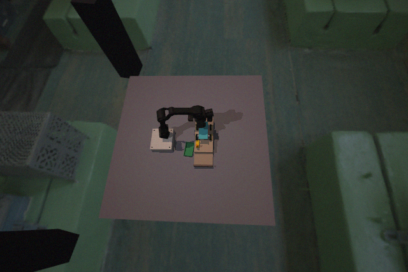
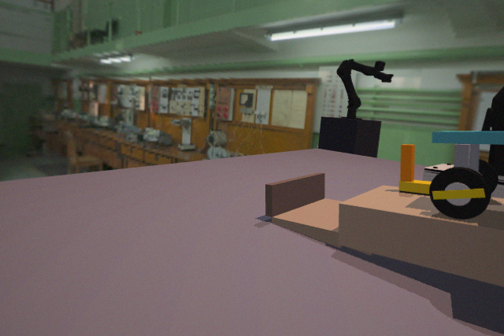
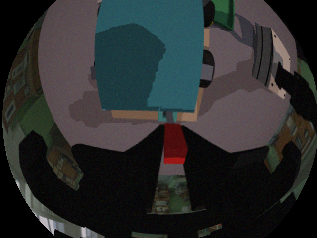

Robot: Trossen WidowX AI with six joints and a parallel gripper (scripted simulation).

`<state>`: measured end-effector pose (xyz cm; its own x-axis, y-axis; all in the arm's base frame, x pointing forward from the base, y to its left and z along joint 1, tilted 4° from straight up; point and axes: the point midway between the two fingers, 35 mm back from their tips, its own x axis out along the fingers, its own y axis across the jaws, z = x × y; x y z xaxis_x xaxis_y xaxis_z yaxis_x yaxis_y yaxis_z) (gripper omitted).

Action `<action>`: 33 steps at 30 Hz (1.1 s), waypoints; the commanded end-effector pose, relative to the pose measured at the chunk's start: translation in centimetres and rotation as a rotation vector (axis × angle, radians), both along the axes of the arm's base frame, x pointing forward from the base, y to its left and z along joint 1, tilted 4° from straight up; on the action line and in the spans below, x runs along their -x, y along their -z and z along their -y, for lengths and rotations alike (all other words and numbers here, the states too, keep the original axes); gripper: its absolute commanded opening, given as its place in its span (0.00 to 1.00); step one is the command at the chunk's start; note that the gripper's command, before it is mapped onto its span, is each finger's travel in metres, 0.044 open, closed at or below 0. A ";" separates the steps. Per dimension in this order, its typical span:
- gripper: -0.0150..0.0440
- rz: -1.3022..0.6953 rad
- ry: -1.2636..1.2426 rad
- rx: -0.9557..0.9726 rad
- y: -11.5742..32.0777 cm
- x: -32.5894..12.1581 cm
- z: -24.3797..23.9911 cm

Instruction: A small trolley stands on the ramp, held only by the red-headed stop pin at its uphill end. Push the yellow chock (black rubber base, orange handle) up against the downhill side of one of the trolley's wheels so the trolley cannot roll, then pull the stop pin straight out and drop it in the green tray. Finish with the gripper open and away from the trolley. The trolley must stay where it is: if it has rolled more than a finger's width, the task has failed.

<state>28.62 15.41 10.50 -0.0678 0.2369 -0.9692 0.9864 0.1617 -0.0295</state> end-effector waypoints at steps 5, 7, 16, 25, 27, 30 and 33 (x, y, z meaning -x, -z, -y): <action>0.25 0.005 -0.005 -0.009 -0.7 -0.1 -0.1; 0.25 0.005 -0.005 -0.009 -0.8 -0.1 0.0; 0.25 0.005 -0.005 -0.009 -1.2 -0.1 0.0; 0.25 0.005 -0.005 -0.009 -1.5 -0.1 -0.1; 0.25 0.005 -0.005 -0.009 -1.6 -0.1 -0.1; 0.25 0.005 -0.005 -0.009 -1.7 -0.1 -0.2; 0.25 0.005 -0.005 -0.009 -1.8 -0.2 -0.2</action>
